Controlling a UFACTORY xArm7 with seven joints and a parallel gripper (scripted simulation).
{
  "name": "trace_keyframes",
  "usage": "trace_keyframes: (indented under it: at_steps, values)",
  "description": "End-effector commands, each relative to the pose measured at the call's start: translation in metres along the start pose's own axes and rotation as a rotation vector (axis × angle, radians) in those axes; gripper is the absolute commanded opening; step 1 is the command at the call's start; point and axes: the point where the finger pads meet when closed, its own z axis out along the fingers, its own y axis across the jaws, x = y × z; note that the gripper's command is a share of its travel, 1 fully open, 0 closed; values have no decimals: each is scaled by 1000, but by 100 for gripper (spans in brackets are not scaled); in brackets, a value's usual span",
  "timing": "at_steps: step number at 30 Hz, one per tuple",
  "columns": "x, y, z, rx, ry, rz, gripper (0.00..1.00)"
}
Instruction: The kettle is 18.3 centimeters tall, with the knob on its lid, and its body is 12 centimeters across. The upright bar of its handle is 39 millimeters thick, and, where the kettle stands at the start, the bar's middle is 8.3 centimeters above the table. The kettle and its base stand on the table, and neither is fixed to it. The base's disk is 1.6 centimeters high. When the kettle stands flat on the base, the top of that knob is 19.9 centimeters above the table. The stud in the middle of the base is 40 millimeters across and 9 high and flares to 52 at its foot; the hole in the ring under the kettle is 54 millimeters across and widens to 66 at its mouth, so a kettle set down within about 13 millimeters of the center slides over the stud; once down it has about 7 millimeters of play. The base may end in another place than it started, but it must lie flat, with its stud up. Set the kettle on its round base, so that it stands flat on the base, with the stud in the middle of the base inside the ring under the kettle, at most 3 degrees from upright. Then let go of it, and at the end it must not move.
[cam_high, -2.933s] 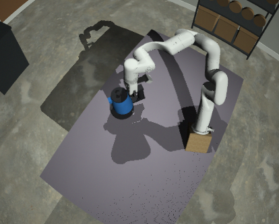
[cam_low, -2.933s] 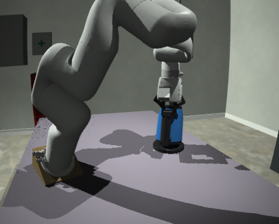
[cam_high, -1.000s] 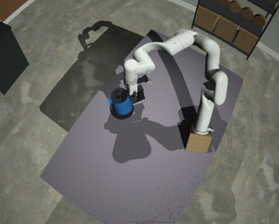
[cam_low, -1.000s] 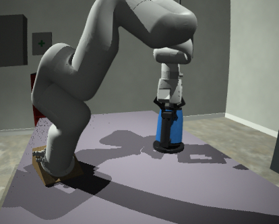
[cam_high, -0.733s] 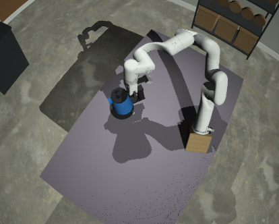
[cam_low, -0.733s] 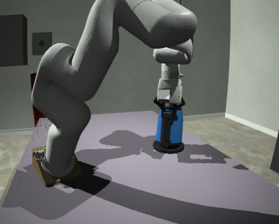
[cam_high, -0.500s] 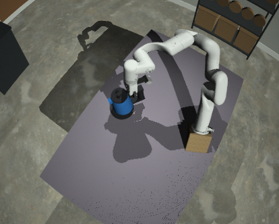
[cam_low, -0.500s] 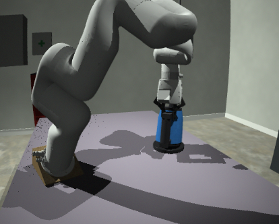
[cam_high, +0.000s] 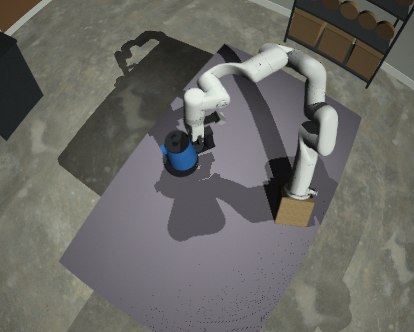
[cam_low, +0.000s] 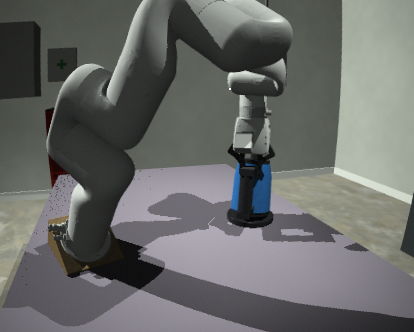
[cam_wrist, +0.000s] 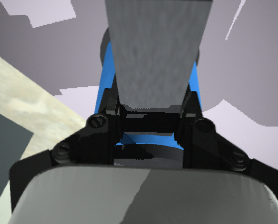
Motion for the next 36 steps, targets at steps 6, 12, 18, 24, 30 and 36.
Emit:
trace_keyframes:
  at_steps: [6, 12, 18, 24, 30, 36]
  values:
    - [-1, 0, -2, 1, -5, 0, 0]
    - [-1, 0, -2, 1, -5, 0, 0]
    - [-1, 0, -2, 1, -5, 0, 0]
    - [-1, 0, -2, 1, -5, 0, 81]
    - [-1, 0, -2, 1, -5, 0, 81]
    - [-1, 0, -2, 1, -5, 0, 81]
